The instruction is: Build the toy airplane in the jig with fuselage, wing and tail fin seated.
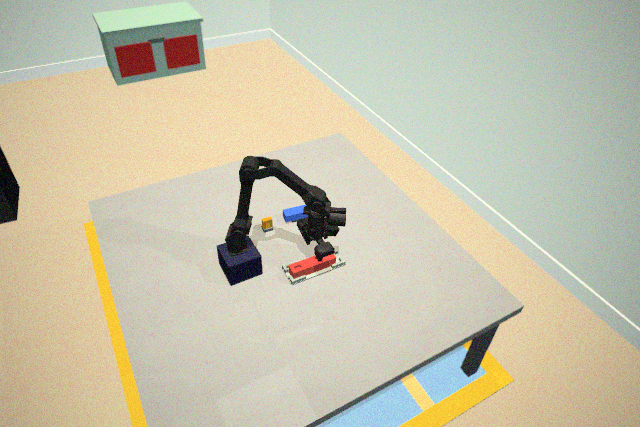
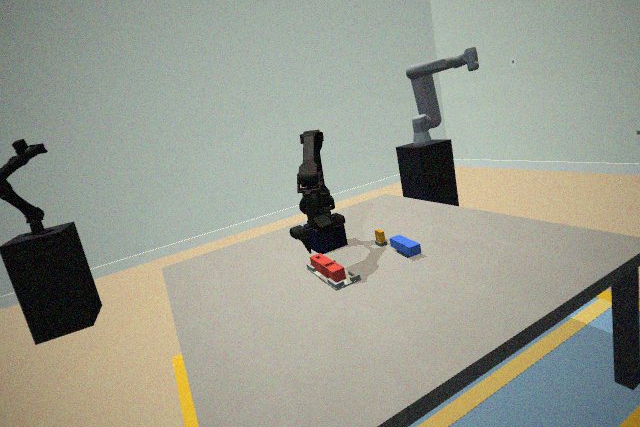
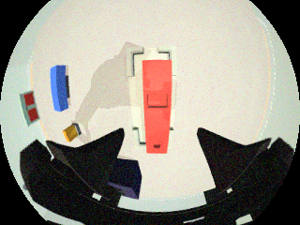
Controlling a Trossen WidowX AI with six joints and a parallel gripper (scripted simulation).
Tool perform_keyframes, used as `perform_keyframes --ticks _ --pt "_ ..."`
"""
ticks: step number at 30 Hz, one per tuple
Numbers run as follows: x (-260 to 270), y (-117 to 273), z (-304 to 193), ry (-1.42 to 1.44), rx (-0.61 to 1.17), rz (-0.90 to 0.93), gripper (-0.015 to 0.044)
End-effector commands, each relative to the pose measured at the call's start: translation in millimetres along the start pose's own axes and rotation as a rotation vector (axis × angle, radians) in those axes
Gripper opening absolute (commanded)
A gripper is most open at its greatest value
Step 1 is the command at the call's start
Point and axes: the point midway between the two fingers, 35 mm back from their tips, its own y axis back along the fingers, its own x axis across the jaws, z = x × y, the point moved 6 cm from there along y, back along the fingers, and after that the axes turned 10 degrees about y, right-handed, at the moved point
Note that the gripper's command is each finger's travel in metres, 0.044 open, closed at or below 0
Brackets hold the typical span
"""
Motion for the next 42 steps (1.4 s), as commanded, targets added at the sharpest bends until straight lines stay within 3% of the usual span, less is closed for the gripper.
perform_keyframes --ticks 1,18,29,37,42 --pt "3.0 41.7 -3.1 0.003 -0.015 -0.009 0.0440" --pt "10.1 36.5 15.6 -0.101 -0.014 -0.016 0.0440" --pt "136.1 29.0 101.8 -0.100 -0.025 -0.021 0.0440" --pt "259.8 23.7 123.1 -0.102 -0.025 0.012 0.0440" --pt "270.3 23.3 122.7 -0.102 -0.025 0.015 0.0440"
